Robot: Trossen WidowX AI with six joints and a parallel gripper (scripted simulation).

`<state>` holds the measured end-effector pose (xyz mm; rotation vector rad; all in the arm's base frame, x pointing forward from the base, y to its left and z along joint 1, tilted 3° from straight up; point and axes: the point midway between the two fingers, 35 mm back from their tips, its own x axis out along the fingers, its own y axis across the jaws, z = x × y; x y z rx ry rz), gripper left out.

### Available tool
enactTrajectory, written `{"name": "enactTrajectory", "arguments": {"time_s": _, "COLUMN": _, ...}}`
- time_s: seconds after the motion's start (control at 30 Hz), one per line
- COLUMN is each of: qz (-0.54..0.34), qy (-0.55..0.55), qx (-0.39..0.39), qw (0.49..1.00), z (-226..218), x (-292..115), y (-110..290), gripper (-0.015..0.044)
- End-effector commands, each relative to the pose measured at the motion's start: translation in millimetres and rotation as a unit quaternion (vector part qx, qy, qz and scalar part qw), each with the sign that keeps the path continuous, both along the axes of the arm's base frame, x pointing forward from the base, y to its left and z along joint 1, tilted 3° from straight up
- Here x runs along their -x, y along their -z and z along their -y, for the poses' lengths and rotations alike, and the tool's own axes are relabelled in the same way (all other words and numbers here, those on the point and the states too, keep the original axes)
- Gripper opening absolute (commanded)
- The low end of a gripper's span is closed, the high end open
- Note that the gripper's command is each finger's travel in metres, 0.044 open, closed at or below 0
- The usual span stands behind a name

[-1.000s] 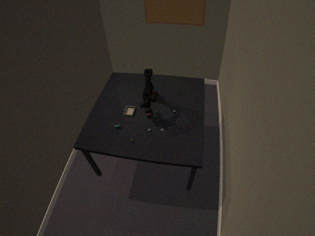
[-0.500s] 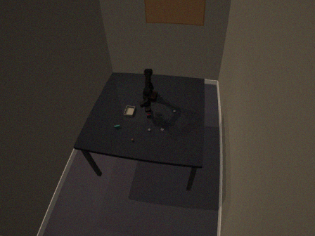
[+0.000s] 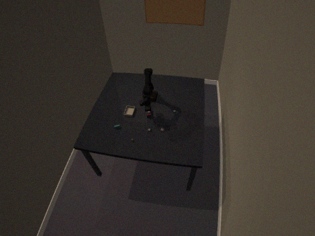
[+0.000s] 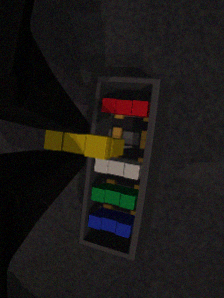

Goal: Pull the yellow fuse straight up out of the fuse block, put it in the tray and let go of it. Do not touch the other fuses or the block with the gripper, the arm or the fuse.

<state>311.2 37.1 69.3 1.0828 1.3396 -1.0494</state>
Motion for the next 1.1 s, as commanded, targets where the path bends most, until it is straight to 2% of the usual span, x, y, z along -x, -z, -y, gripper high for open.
{"name": "enactTrajectory", "arguments": {"time_s": 0.0, "qz": 0.008, "qy": -0.001, "qx": 0.001, "qw": 1.000, "z": 0, "x": -2, "y": -7, "gripper": 0.0000}}
{"name": "enactTrajectory", "arguments": {"time_s": 0.3, "qz": 0.008, "qy": -0.001, "qx": 0.001, "qw": 1.000, "z": 4, "x": -3, "y": -7, "gripper": 0.0000}}
{"name": "enactTrajectory", "arguments": {"time_s": 1.07, "qz": 0.009, "qy": -0.001, "qx": 0.008, "qw": 1.000, "z": 135, "x": -5, "y": -4, "gripper": 0.0000}}
